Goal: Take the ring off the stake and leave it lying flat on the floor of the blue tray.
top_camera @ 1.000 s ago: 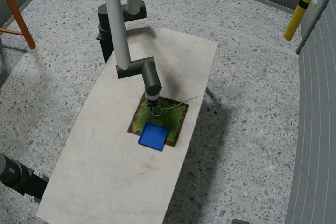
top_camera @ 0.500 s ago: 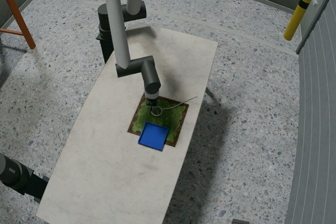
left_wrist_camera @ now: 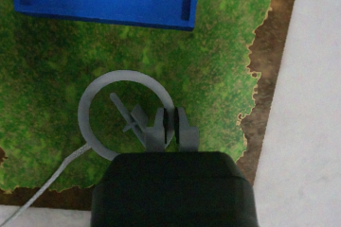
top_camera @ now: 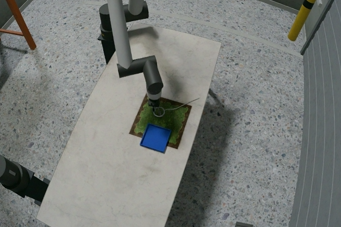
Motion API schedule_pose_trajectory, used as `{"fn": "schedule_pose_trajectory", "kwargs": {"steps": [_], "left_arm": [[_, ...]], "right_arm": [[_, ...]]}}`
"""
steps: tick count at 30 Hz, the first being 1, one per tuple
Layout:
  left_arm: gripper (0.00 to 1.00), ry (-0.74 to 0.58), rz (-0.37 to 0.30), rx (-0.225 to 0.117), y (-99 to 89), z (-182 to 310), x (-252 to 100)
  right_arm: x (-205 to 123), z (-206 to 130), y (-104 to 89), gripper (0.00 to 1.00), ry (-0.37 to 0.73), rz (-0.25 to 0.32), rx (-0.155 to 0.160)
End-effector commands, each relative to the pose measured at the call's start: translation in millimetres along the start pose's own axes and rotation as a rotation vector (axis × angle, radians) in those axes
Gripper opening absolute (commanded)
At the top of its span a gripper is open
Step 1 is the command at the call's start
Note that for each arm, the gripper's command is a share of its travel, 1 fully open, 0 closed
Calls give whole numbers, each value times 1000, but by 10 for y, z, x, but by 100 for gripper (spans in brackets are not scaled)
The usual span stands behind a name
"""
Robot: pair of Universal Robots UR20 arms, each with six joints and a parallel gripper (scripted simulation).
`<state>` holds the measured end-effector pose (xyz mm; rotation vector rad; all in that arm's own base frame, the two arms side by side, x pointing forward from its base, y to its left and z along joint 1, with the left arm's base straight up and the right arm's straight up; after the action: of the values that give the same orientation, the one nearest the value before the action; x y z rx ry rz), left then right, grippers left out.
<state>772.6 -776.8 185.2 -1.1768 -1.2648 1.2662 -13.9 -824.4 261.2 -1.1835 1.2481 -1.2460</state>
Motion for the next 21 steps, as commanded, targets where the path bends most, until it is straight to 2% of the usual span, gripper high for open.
{"fn": "schedule_pose_trajectory", "kwargs": {"steps": [1, 8, 10, 21], "left_arm": [[0, 0, 1, -1, -14, -6, -28], [0, 0, 1, -1, 3, -49, -358], [0, 0, 1, -1, 3, -49, -358], [0, 0, 1, -1, 55, -184, -1398]], "right_arm": [[4, 1, -8, 100, 0, -1, 0], [4, 1, -8, 100, 0, -1, 0], [4, 1, -8, 100, 0, -1, 0], [4, 1, -8, 100, 0, -1, 0]]}}
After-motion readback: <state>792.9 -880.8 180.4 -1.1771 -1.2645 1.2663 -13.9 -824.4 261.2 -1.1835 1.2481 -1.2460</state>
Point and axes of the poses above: on each arm, the point where the finger pads meet when closed, its own y axis out along the fingers, its own z axis across the jaws, x = y × z, the point moved 10 cm from there along -y, back along the fingers, and after that the axes turned 2 degrees about y, right-handed, at the moved point
